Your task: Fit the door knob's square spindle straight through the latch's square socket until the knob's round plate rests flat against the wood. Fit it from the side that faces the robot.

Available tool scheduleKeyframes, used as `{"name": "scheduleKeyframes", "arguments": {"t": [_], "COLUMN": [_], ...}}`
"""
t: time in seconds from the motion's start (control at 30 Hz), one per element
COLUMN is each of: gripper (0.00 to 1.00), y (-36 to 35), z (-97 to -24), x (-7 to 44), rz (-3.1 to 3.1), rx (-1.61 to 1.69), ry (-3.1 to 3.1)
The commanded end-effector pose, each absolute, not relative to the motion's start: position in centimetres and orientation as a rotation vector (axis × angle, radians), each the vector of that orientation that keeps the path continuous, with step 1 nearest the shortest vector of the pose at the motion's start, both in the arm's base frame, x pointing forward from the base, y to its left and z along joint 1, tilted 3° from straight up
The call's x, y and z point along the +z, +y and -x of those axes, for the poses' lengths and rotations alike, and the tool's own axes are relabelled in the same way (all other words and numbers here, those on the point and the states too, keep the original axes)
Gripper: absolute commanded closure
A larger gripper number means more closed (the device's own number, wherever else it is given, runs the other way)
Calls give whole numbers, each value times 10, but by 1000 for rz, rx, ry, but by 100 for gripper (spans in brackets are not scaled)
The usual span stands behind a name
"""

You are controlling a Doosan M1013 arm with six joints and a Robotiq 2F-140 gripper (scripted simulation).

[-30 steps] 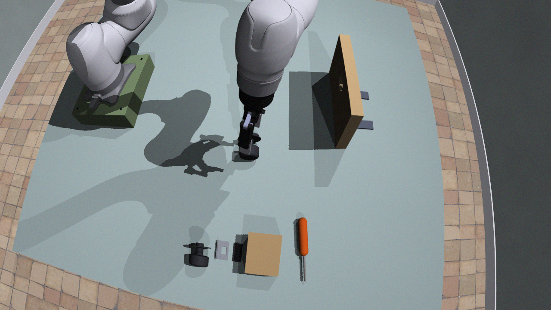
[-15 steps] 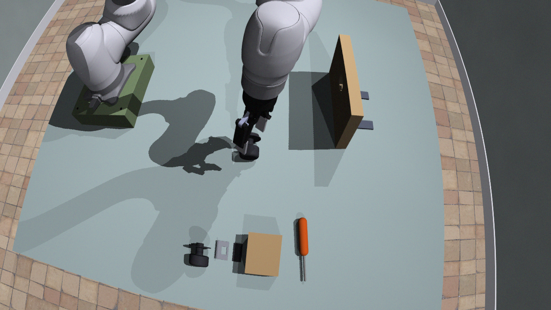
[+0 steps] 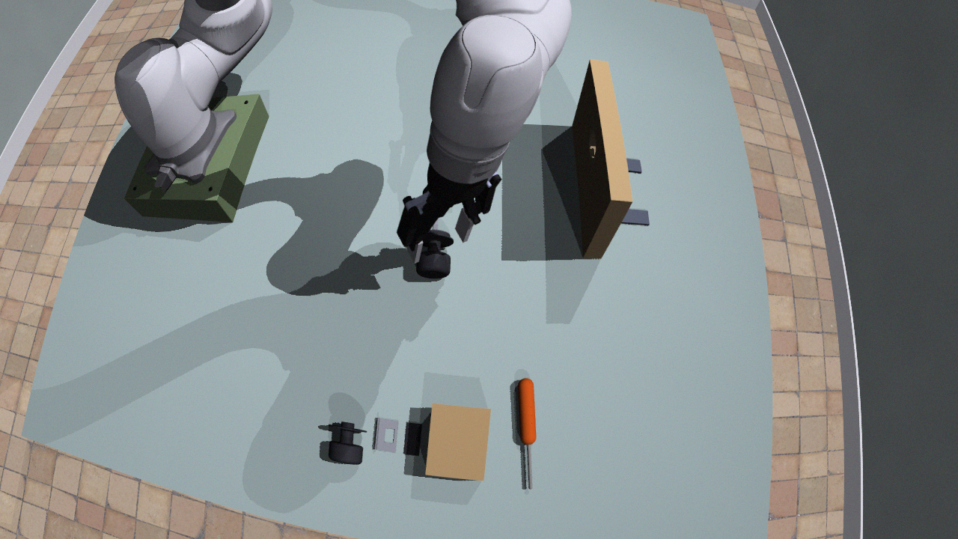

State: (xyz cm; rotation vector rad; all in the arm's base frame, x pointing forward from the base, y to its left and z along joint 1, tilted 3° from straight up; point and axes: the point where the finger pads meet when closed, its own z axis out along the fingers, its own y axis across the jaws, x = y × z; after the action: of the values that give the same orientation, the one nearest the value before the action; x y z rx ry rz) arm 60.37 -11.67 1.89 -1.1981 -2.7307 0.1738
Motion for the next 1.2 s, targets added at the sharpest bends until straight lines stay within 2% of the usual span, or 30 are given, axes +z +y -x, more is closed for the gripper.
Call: {"name": "scheduleKeyframes", "arguments": {"t": [0.0,0.4,1.17], "gripper": [43,43,43], "y": [-117,-116,-116], "z": [-604,-605,-601], "x": [19,15,-13], "rz": [1209,1821,1847], "rx": [176,202,203], "ry": [-2726,-2352,-2331]}}
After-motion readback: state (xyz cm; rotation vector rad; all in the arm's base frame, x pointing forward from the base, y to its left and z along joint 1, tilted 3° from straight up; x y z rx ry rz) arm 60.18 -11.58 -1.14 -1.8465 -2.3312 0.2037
